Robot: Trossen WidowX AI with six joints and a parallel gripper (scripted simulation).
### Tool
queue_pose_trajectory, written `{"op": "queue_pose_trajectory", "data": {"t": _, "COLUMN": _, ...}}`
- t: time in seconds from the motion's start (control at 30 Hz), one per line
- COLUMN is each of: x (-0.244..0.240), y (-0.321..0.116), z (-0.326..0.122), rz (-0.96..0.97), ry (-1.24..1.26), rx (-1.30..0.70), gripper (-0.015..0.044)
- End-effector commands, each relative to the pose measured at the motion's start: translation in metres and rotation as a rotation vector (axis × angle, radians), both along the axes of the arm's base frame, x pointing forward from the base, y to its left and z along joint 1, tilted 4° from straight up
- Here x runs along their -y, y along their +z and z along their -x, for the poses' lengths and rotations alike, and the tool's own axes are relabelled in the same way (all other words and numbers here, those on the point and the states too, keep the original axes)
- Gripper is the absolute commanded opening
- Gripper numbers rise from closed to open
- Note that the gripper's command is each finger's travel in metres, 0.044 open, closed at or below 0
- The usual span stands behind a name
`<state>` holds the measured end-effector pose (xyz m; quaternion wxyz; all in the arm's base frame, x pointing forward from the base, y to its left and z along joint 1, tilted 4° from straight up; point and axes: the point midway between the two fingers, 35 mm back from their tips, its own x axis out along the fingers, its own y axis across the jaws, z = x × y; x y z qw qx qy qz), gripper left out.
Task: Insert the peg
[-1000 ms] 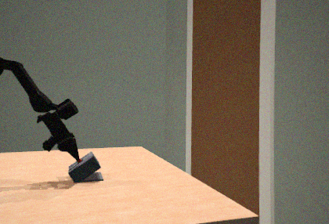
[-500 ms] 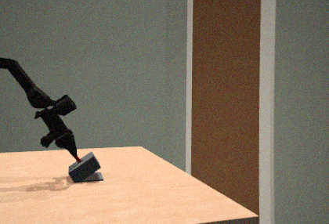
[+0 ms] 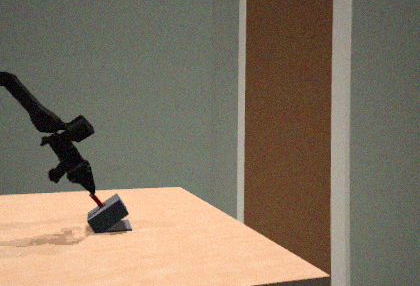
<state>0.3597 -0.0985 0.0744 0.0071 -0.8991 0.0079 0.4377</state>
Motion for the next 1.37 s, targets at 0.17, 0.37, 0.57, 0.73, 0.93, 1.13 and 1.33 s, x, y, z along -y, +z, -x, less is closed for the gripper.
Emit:
{"op": "queue_pose_trajectory", "data": {"t": 0.17, "x": 0.0, "y": 0.011, "z": 0.007, "rz": -0.001, "ry": 0.004, "rx": 0.003, "gripper": 0.044}}
{"op": "queue_pose_trajectory", "data": {"t": 0.37, "x": 0.001, "y": 0.018, "z": 0.012, "rz": -0.001, "ry": 0.003, "rx": 0.003, "gripper": 0.044}}
{"op": "queue_pose_trajectory", "data": {"t": 0.57, "x": 0.001, "y": 0.024, "z": 0.017, "rz": -0.001, "ry": 0.002, "rx": 0.003, "gripper": 0.044}}
{"op": "queue_pose_trajectory", "data": {"t": 0.73, "x": 0.001, "y": 0.03, "z": 0.021, "rz": -0.001, "ry": 0.002, "rx": 0.003, "gripper": 0.044}}
{"op": "queue_pose_trajectory", "data": {"t": 0.93, "x": 0.001, "y": 0.036, "z": 0.026, "rz": -0.001, "ry": 0.001, "rx": 0.003, "gripper": 0.044}}
{"op": "queue_pose_trajectory", "data": {"t": 1.13, "x": 0.001, "y": 0.041, "z": 0.031, "rz": 0.0, "ry": 0.001, "rx": 0.003, "gripper": 0.044}}
{"op": "queue_pose_trajectory", "data": {"t": 1.33, "x": 0.001, "y": 0.048, "z": 0.036, "rz": 0.0, "ry": 0.0, "rx": 0.002, "gripper": 0.044}}
